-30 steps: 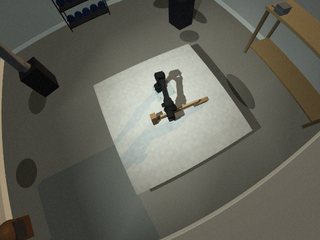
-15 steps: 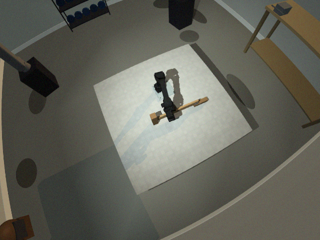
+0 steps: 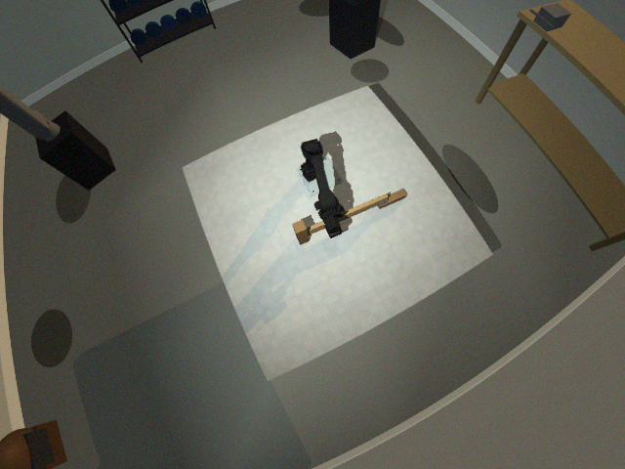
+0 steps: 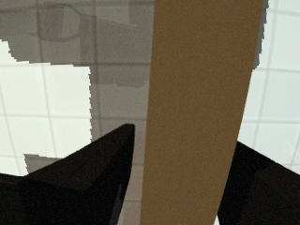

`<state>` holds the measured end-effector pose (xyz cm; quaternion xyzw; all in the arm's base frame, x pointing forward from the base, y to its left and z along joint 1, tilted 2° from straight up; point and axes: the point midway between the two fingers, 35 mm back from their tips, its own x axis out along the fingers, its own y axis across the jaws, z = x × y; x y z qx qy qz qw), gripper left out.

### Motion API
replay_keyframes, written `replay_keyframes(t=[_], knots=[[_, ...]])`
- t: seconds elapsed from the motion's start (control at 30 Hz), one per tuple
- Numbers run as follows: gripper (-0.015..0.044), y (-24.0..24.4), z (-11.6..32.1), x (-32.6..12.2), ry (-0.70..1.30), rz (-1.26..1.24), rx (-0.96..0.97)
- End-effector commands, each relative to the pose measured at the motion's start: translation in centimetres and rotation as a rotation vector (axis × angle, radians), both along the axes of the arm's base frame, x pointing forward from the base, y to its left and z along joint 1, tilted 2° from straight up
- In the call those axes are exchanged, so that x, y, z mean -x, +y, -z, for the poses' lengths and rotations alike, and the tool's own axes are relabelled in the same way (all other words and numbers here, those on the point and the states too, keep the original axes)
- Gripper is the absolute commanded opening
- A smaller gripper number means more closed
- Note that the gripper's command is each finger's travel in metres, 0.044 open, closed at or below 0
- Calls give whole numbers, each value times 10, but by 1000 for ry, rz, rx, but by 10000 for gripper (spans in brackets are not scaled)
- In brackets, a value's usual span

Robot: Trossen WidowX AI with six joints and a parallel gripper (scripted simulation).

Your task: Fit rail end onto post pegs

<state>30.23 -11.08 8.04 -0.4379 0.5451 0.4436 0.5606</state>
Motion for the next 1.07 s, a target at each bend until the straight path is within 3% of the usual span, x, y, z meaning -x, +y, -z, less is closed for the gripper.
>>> replay_keyframes(t=[0.0, 0.27, 0.43, 0.6, 1.03], knots=[[236, 0, 0, 0, 0, -1, 0], [440, 0, 0, 0, 0, -1, 0], [440, 2, -1, -1, 0, -1, 0], [440, 29, -30, -6, -3, -1, 2], [440, 29, -30, -6, -3, -1, 2]])
